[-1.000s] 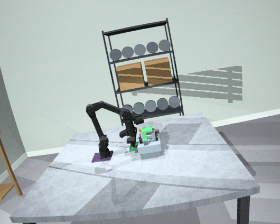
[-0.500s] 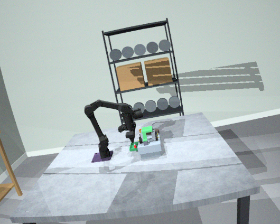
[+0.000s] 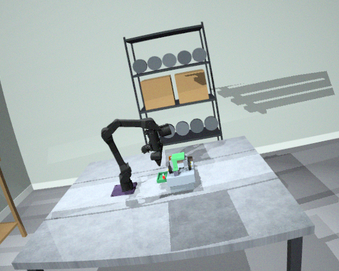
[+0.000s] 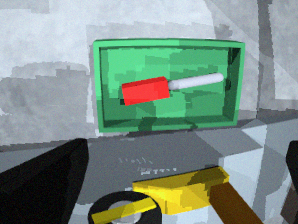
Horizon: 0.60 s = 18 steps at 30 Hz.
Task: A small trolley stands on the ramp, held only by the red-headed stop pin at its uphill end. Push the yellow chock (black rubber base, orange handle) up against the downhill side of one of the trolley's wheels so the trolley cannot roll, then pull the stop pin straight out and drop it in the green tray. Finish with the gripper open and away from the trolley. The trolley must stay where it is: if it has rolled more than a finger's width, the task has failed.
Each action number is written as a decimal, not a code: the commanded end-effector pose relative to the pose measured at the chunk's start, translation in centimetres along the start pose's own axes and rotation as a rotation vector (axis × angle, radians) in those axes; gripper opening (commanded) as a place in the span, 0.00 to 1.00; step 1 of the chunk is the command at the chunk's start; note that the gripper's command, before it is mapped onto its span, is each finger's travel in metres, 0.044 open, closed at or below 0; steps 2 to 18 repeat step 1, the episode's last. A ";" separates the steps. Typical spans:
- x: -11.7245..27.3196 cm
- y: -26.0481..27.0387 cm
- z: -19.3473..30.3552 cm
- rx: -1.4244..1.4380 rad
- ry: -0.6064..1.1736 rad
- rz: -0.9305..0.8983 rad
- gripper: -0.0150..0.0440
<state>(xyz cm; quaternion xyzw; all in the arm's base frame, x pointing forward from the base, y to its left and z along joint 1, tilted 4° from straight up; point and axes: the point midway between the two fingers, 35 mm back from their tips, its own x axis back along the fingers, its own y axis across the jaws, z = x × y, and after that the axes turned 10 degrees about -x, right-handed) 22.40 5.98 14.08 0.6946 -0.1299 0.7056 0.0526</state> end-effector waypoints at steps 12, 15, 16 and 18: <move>0.0 0.0 0.0 0.000 0.000 0.000 1.00; 0.0 0.0 0.0 0.000 0.000 0.000 1.00; 0.0 0.0 0.0 0.000 0.000 0.000 1.00; 0.0 0.0 0.0 0.000 0.000 0.000 1.00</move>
